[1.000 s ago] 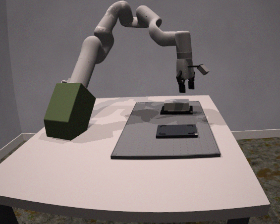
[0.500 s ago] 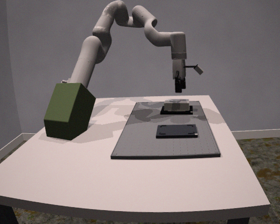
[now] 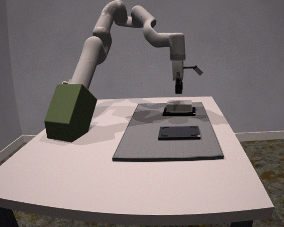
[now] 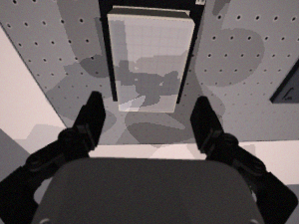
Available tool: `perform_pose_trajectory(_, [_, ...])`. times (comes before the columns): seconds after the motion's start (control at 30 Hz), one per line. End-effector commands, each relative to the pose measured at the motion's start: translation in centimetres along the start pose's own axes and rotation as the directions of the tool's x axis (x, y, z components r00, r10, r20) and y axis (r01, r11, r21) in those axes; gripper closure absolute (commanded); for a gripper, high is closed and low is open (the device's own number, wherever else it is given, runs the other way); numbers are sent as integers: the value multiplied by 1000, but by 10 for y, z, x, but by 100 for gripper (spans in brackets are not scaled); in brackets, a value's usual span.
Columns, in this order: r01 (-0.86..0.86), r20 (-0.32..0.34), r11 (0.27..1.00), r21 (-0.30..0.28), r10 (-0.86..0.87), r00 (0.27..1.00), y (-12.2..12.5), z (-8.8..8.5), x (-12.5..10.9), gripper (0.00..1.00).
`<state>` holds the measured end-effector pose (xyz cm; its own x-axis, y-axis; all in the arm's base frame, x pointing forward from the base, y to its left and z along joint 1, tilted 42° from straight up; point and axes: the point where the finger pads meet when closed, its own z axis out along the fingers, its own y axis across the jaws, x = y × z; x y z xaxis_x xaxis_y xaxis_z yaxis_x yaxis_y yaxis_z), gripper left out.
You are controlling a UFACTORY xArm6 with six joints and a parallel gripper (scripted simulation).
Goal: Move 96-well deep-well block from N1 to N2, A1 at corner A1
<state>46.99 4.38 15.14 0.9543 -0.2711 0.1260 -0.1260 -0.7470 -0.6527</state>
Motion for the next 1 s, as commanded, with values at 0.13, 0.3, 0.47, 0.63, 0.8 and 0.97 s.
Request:
perform_pose_trajectory(0.13, [6,-4,1000,1,-6,1000,-1,-1,1,0])
perform_pose_trajectory(0.3, [6,-4,1000,1,-6,1000,-1,2,1,0])
perform_pose_trajectory(0.47, [6,-4,1000,1,-6,1000,-1,11,1,0])
perform_pose_trajectory(0.63, [6,-4,1000,1,-6,1000,-1,19,1,0])
perform_pose_trajectory(0.8, [6,-4,1000,1,-6,1000,-1,27,1,0])
perform_pose_trajectory(0.97, [6,-4,1000,1,-6,1000,-1,32,1,0])
